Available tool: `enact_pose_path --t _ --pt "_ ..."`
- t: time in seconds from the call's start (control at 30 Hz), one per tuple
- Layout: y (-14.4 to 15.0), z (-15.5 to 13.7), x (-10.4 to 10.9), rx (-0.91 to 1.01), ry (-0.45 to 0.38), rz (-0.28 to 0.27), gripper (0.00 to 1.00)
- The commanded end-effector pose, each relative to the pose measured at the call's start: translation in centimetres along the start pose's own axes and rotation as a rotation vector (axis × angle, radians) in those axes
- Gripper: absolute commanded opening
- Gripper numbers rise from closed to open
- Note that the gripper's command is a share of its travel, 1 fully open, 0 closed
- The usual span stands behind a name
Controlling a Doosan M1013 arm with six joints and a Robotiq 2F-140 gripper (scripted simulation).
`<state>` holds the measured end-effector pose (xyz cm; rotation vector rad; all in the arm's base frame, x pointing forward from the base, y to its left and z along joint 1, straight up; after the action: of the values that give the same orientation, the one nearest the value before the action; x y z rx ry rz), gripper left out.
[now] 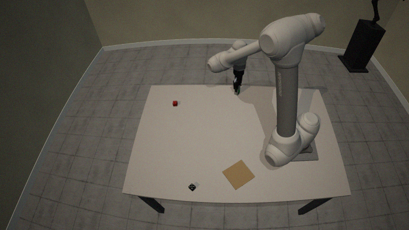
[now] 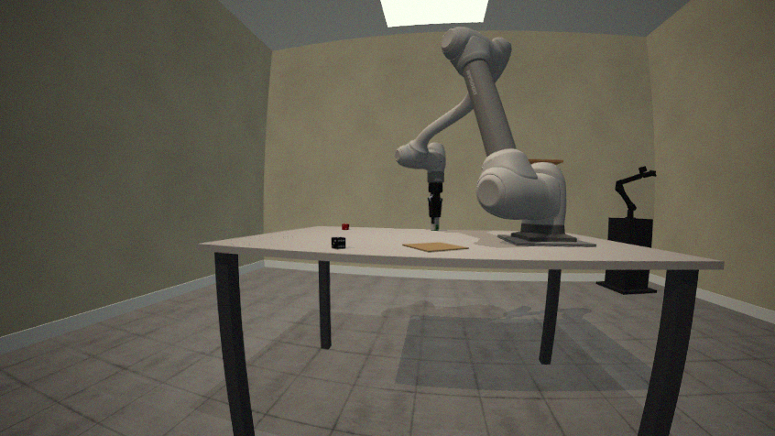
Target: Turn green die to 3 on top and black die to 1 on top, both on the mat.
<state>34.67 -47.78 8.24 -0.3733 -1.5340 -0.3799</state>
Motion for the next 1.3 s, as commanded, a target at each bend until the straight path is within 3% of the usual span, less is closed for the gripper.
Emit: enact_pose_path --t 0.0,1.0,1.13,1.27 --pt "0.0 0.0 0.0 0.000 0.000 0.000 0.24" --pt "0.0 0.0 0.0 0.000 0.000 0.000 0.24" --pt "0.0 0.0 0.9 0.000 0.000 0.000 0.24" --pt "0.0 0.0 3.2 0.000 0.000 0.000 0.24"
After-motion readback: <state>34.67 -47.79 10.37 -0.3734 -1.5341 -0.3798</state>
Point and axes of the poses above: the point where the finger pads meet when closed, its own x axis back along the fingers, its own y axis across the jaws, z = x × y, the point moved 6 cm from there along x, back along the fingers, and after that the axes turned 6 degrees about x, right-handed, at the moved point
